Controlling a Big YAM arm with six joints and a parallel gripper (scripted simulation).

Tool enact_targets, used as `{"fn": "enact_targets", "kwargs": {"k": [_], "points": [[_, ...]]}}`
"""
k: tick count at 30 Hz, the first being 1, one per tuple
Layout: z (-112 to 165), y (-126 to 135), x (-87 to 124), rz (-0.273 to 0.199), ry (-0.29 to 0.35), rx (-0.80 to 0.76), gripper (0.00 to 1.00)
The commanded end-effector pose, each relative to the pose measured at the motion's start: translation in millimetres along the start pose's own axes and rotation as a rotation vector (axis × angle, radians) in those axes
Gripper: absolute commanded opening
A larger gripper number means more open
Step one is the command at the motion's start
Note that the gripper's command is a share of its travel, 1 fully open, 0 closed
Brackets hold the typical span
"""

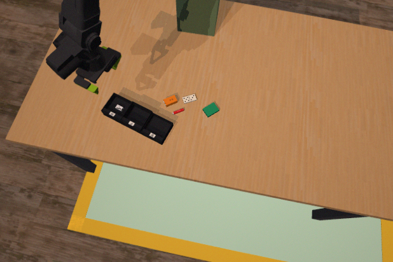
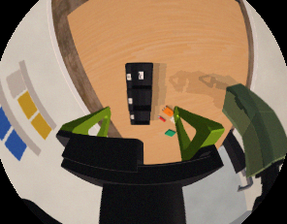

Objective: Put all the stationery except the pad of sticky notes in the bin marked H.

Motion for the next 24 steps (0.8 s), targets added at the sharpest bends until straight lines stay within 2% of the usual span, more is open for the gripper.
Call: {"fn": "enact_targets", "kwargs": {"k": [1, 18, 19, 24], "points": [[-1.2, 9.3, 4.7, -0.021, -0.004, 0.008, 1.00], [-1.3, 10.1, 4.6, -0.021, -0.004, 0.008, 1.00], [0.5, 11.7, -1.6, -0.003, 0.002, 0.021, 1.00], [0.3, 13.4, -1.5, -0.013, 0.001, 0.023, 1.00]]}}
Point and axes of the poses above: the point where the finger pads meet when closed, its own x axis back along the fingers, its own y axis across the jaws, z = x × y, the point moved 10 cm from there along x, back along the fingers, and after that the axes turned 3 degrees about -x, right-handed, at the moved point
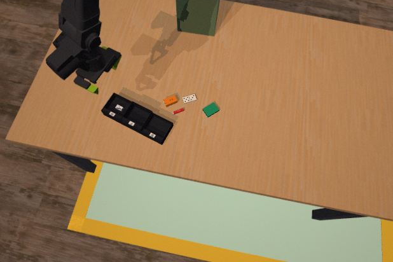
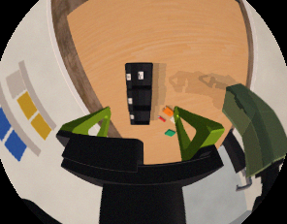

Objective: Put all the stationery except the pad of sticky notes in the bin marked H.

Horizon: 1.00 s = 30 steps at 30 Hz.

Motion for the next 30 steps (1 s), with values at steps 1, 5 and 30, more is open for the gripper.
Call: {"fn": "enact_targets", "kwargs": {"k": [1, 5, 30], "points": [[-1.1, 10.2, 5.2, -0.024, -0.005, 0.008, 1.00], [0.6, 12.9, -0.9, -0.014, 0.001, 0.023, 1.00], [0.8, 14.0, -0.6, -0.012, 0.001, 0.023, 1.00]]}}
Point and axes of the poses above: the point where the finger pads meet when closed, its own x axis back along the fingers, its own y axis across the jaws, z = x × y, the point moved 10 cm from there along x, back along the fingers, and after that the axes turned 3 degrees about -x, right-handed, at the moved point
